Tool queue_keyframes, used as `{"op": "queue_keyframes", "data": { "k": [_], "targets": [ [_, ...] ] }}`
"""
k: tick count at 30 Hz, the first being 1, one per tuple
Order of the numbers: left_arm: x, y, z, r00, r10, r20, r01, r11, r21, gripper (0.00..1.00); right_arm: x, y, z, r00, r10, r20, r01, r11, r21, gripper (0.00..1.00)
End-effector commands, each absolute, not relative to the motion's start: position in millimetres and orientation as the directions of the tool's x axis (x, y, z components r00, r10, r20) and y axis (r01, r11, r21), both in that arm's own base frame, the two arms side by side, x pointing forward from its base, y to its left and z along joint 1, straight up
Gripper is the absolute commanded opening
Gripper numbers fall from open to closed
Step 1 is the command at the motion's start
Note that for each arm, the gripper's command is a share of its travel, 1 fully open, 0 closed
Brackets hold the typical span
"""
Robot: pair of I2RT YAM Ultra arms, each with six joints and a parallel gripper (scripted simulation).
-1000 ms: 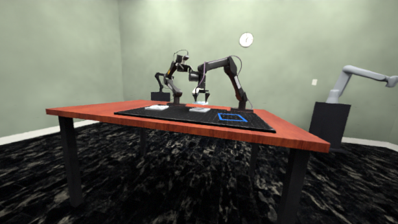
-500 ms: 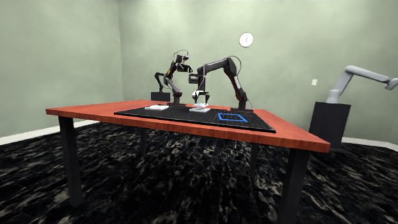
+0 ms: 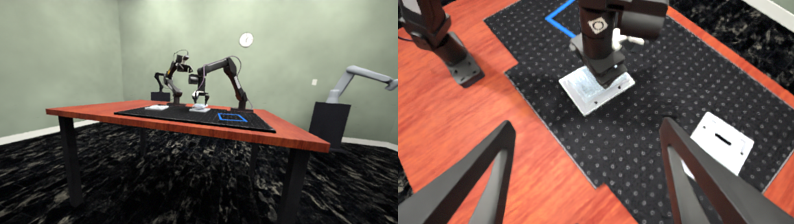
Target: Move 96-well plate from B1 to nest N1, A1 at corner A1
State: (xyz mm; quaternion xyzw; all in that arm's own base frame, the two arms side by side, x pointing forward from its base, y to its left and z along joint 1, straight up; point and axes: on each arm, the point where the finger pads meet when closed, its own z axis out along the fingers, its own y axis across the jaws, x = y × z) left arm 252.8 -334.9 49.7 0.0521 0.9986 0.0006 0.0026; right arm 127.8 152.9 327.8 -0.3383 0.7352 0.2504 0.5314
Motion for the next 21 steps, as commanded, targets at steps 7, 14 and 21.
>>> {"op": "queue_keyframes", "data": {
  "k": [7,14,21],
  "targets": [
    [262,-335,29,-0.997,0.081,-0.018,0.081,0.997,-0.008,0.78,127,150,340,-0.188,-0.206,-0.960,-0.760,0.650,0.009,1.00],
    [256,-333,15,-0.996,0.087,-0.006,0.087,0.996,0.008,0.78,127,150,340,-0.188,-0.206,-0.960,-0.760,0.650,0.009,1.00],
    [256,-335,30,-0.996,0.084,-0.005,0.084,0.996,0.006,0.78,127,150,340,-0.188,-0.206,-0.960,-0.760,0.650,0.009,1.00]
  ]
}}
